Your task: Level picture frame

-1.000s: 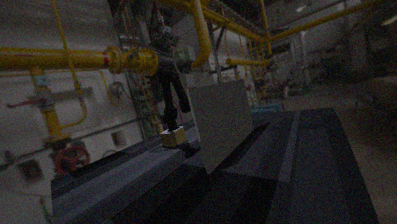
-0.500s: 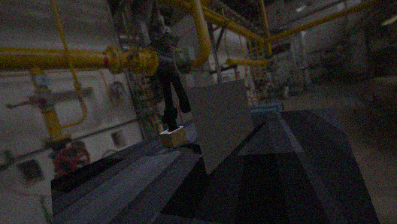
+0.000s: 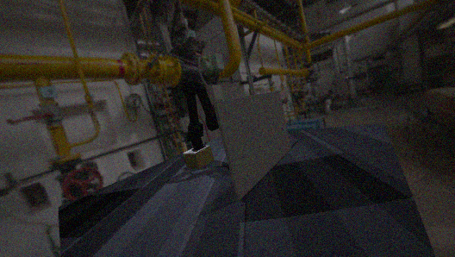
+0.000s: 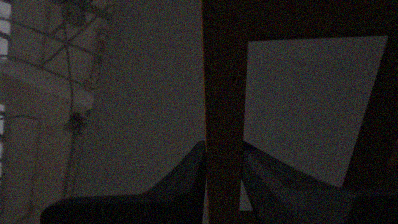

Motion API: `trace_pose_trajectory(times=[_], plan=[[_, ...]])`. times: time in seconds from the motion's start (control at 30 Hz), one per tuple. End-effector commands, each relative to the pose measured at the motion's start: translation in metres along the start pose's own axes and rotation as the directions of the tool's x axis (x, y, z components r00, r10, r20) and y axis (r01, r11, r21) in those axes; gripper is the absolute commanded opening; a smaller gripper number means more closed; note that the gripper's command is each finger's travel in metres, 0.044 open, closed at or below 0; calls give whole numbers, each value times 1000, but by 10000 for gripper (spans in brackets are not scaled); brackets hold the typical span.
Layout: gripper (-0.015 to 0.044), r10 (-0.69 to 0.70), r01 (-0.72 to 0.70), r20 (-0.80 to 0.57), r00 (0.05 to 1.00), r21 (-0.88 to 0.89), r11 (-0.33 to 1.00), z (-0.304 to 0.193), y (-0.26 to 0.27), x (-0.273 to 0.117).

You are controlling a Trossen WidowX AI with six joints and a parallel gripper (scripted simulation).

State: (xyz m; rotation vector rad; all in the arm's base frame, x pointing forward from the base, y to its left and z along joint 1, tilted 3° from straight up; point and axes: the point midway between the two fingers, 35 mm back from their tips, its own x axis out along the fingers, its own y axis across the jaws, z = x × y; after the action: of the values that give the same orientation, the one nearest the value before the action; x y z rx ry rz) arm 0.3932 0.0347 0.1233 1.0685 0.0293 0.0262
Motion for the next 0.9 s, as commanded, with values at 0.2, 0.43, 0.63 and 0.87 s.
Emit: trace_pose_trajectory(times=[0.2,0.43,0.63,0.87], plan=[[0,0,0,0,1000,0,1000,0,0,0],[0,-1,1,-1,1000,5,1000,0,-1,0],[0,-1,1,-1,1000,57,998,0,-1,0],[0,-1,1,-1,1000,83,997,1,-1,0]])
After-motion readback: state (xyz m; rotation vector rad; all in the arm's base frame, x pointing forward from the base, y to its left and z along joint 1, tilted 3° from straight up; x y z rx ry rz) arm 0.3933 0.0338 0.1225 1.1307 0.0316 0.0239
